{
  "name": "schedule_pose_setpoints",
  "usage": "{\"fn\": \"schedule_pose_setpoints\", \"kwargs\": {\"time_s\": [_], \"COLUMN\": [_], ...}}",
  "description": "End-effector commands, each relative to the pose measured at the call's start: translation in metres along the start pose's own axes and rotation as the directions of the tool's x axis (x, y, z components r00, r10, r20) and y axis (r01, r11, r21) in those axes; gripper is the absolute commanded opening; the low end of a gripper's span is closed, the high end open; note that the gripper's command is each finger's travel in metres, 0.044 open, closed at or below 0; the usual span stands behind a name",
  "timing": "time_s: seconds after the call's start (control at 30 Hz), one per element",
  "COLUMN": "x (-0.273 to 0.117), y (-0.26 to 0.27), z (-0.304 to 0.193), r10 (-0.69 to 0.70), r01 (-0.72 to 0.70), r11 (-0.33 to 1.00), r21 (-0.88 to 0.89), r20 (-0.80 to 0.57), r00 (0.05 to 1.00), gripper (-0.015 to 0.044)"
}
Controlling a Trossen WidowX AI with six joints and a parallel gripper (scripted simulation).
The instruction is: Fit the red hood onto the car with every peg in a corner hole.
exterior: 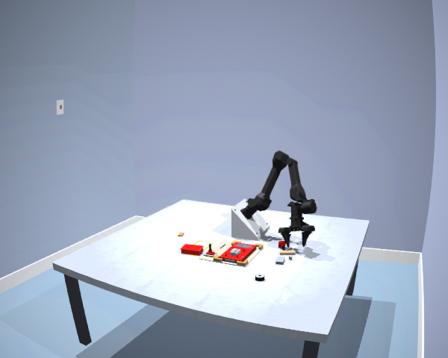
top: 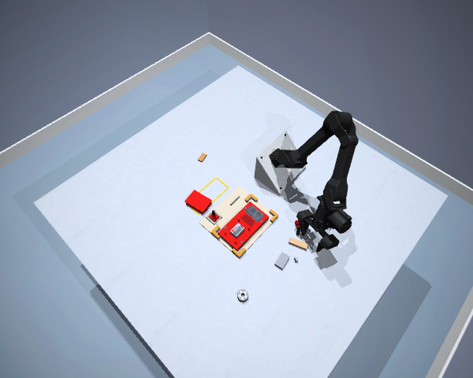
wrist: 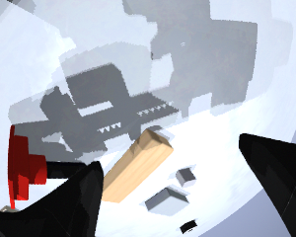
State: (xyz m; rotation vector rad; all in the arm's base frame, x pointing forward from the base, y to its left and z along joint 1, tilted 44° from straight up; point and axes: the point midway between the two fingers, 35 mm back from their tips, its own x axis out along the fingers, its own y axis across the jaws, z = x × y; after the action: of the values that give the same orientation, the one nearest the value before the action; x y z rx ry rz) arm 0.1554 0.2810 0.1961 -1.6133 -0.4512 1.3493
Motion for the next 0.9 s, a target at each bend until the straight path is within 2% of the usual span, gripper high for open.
{"fn": "schedule_pose_setpoints", "kwargs": {"time_s": [0.0, 0.23, 0.37, 0.5, 0.63, 0.77, 0.87], "x": [0.006, 0.017, 0.025, 0.028, 0.03, 0.028, 0.025], "y": [0.003, 0.011, 0.028, 0.05, 0.073, 0.099, 0.122], "z": [-0.036, -0.072, -0.112, -0.156, -0.194, -0.23, -0.256], "r10": [0.039, 0.135, 0.236, 0.335, 0.412, 0.468, 0.497], "r01": [-0.027, -0.078, -0.093, -0.056, 0.022, 0.128, 0.217], "r11": [0.985, 0.903, 0.742, 0.49, 0.19, -0.128, -0.356], "r21": [0.169, 0.422, 0.663, 0.87, 0.982, 0.983, 0.909], "r20": [-0.071, -0.108, -0.129, -0.129, -0.1, -0.054, -0.012], "r00": [0.997, 0.985, 0.963, 0.933, 0.906, 0.882, 0.868], "gripper": [0.044, 0.044, 0.044, 0.044, 0.044, 0.044, 0.044]}}
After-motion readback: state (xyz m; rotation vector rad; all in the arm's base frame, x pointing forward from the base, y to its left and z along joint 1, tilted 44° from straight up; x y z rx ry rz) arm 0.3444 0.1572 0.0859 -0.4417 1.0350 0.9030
